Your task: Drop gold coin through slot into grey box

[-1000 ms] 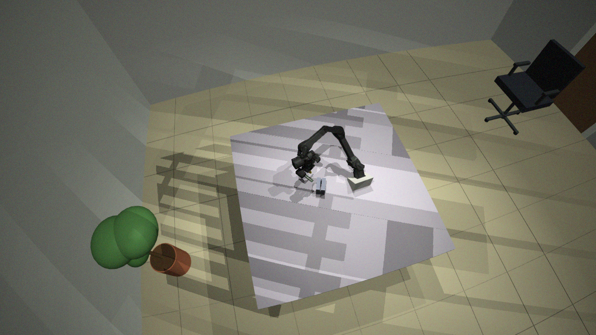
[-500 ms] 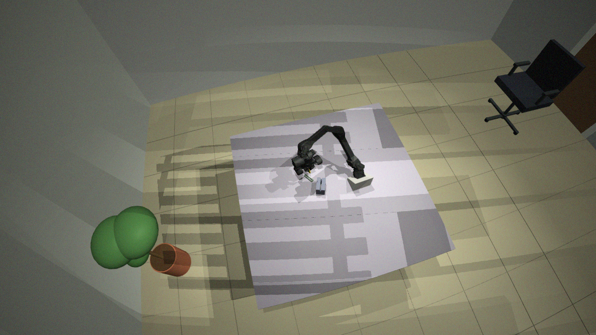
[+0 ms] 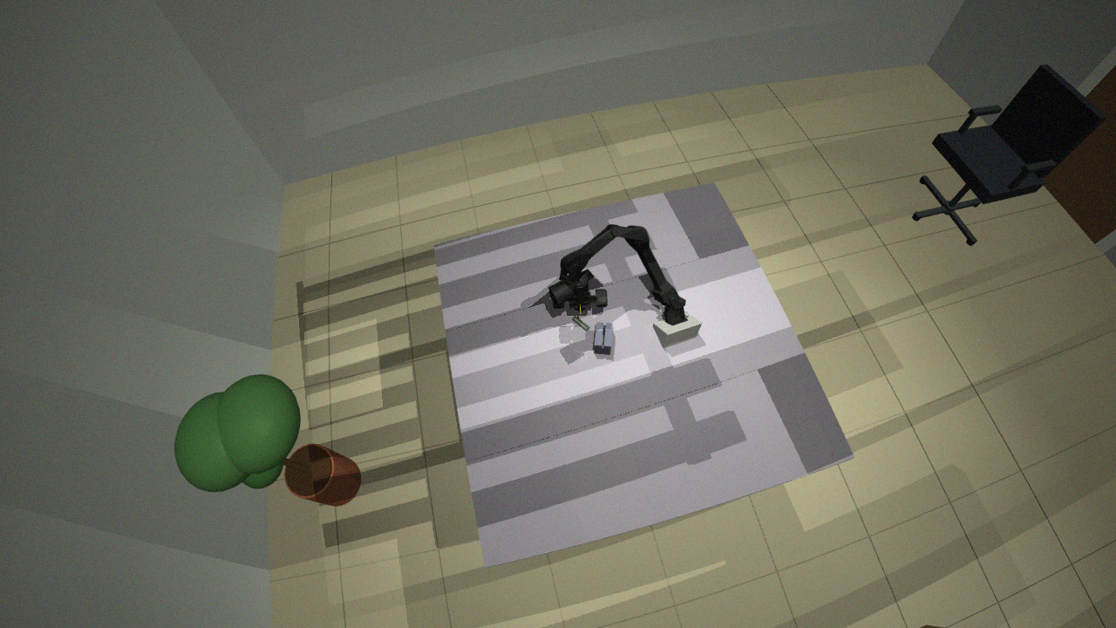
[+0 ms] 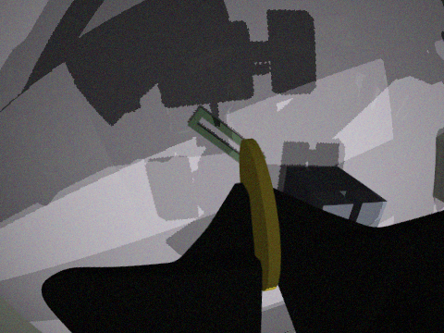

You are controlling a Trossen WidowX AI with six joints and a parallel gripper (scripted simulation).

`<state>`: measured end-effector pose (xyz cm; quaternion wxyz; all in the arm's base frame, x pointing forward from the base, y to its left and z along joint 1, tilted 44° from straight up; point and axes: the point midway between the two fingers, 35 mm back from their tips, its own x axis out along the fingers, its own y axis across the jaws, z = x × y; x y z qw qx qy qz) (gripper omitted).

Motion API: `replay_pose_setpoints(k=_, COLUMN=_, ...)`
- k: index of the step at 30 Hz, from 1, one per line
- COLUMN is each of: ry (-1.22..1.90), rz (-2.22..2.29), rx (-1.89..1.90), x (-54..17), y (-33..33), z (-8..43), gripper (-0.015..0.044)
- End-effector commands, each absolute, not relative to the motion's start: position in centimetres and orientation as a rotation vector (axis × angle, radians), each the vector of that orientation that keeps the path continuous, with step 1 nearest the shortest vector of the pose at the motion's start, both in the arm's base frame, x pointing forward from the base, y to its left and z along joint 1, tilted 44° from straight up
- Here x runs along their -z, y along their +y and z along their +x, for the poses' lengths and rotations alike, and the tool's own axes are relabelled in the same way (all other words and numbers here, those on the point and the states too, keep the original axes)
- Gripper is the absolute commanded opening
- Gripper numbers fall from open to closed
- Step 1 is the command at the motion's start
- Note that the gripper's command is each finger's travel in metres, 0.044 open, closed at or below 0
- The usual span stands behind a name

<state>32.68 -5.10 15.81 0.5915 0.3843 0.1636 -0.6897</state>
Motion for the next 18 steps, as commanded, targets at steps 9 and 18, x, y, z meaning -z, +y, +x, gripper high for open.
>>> replay_pose_setpoints(k=9, ry=0.281, rz=0.995, rx=1.642, x=-15.8, y=-5.0, z=32.6, gripper=0.0000)
replay_pose_setpoints(k=18, ry=0.287, rz=0.999, rx=1.641, x=-14.3, y=-3.3, z=32.0, gripper=0.0000)
